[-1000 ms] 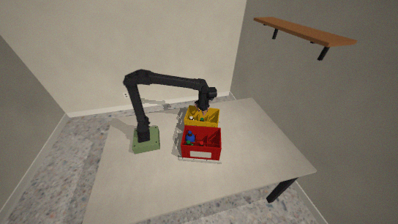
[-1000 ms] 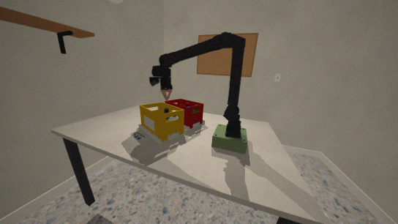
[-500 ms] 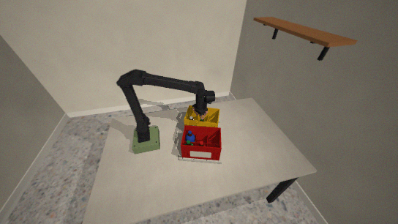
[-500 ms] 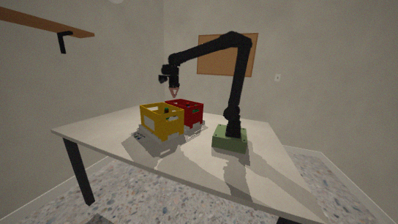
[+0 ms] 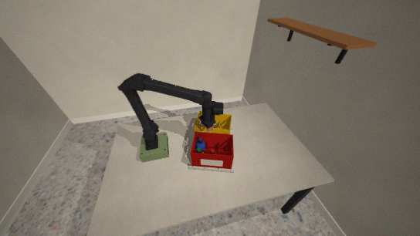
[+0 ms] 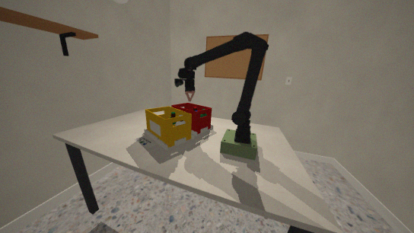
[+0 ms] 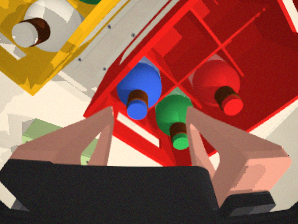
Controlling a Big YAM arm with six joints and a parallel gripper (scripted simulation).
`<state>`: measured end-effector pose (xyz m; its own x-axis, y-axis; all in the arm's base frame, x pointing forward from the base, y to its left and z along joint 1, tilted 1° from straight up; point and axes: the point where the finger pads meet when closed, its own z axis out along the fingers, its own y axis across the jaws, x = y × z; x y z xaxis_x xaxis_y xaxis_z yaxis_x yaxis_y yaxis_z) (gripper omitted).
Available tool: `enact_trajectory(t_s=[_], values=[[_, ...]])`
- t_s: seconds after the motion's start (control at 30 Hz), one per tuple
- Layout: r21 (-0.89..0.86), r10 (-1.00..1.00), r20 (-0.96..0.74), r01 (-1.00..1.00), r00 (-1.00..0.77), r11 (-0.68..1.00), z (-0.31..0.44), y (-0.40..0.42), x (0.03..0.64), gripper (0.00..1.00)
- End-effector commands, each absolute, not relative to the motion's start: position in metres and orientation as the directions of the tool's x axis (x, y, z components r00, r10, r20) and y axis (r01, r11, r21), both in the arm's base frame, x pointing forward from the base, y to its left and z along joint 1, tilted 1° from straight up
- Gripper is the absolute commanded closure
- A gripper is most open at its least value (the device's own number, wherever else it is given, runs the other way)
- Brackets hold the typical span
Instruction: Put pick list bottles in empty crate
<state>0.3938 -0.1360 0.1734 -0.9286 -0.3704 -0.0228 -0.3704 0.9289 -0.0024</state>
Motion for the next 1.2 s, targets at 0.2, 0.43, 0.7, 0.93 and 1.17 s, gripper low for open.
enact_trajectory(t_s=[0.2,0.43,0.7,0.93,1.17], values=[[-0.016,-0.396,-0.036,-0.396,-0.917,0.918,0.176,-0.172,0.363,0.39],[0.004,-0.396,-0.019,-0.396,-0.918,0.918,0.165,-0.191,0.348,0.39],[-0.015,-0.396,-0.029,-0.396,-0.918,0.918,0.174,-0.221,0.320,0.39],[-0.015,-0.417,-0.029,-0.417,-0.908,0.909,0.171,-0.218,0.321,0.39],[-0.016,-0.401,-0.028,-0.401,-0.915,0.916,0.169,-0.223,0.316,0.39]])
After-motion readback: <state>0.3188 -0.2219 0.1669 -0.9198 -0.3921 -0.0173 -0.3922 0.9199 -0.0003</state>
